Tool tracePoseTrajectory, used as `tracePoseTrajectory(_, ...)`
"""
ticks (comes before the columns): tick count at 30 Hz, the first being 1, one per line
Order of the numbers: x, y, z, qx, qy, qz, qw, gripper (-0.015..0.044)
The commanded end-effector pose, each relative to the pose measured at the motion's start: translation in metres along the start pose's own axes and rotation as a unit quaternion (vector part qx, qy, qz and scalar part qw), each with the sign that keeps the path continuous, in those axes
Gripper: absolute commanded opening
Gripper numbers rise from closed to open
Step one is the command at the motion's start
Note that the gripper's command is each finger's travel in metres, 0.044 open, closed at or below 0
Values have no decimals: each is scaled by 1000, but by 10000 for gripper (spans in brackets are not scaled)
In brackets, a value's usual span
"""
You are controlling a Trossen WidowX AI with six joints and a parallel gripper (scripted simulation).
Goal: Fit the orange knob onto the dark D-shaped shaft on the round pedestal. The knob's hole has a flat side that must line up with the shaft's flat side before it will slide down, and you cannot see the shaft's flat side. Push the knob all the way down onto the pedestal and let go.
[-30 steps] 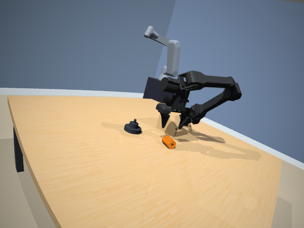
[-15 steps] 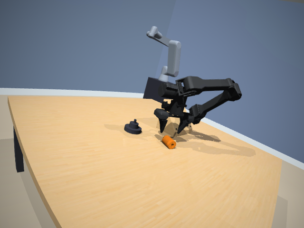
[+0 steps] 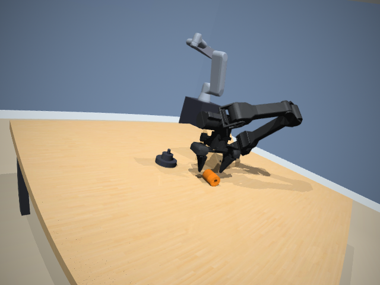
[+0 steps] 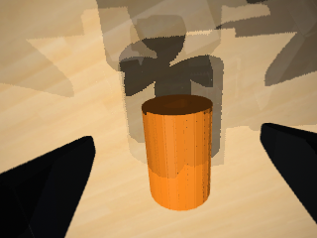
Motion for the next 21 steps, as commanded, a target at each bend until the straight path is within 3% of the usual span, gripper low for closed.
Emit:
tracePoseTrajectory(1, 0, -8, 0, 1, -3, 2, 1000, 440)
tracePoseTrajectory(13, 0, -25, -2, 2, -2, 3, 1000, 440)
tracePoseTrajectory(21, 0, -25, -2, 2, -2, 3, 1000, 240)
Point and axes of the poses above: the point midway between the two fingers, 35 mm back from their tips, its own y axis back along the fingers, its own z axis across the jaws, x = y × z, the point moved 10 cm from there along y, back along the fingers, and after that the axes turned 6 degrees about -y, right-handed, at the moved point
